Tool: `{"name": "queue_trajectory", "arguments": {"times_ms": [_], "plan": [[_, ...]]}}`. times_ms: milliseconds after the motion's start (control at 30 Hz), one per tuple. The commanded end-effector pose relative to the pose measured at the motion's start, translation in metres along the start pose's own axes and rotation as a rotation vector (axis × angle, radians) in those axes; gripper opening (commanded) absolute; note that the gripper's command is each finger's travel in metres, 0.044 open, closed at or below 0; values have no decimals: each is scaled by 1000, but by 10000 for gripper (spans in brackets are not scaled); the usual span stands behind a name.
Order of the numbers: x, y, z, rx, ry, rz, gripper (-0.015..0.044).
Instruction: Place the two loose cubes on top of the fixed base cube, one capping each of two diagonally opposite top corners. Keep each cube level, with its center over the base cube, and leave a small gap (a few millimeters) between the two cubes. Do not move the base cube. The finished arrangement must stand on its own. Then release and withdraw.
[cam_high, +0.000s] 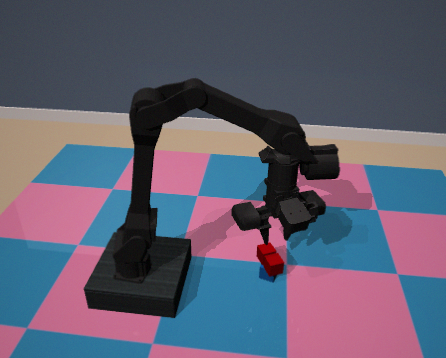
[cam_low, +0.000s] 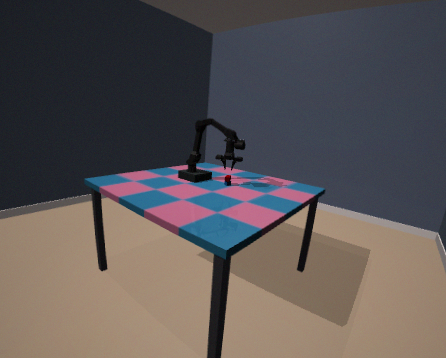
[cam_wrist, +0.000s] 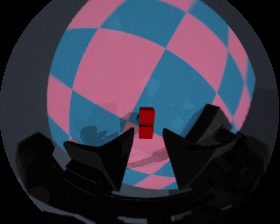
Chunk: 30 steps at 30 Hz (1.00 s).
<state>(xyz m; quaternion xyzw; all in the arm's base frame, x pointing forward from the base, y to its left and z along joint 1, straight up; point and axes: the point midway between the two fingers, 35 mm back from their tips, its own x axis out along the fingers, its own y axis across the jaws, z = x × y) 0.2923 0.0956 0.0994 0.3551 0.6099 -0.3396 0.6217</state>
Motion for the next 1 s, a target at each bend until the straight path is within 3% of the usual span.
{"name": "queue_trajectory", "arguments": {"times_ms": [0, 200, 300, 633, 967], "plan": [[-4, 0, 0, -1, 0, 0, 258], [-11, 0, 0, 0, 0, 0, 400], [-9, 2, -9, 0, 1, -1, 400], [-12, 6, -142, 0, 12, -1, 400], [-12, 6, -144, 0, 12, -1, 400]]}}
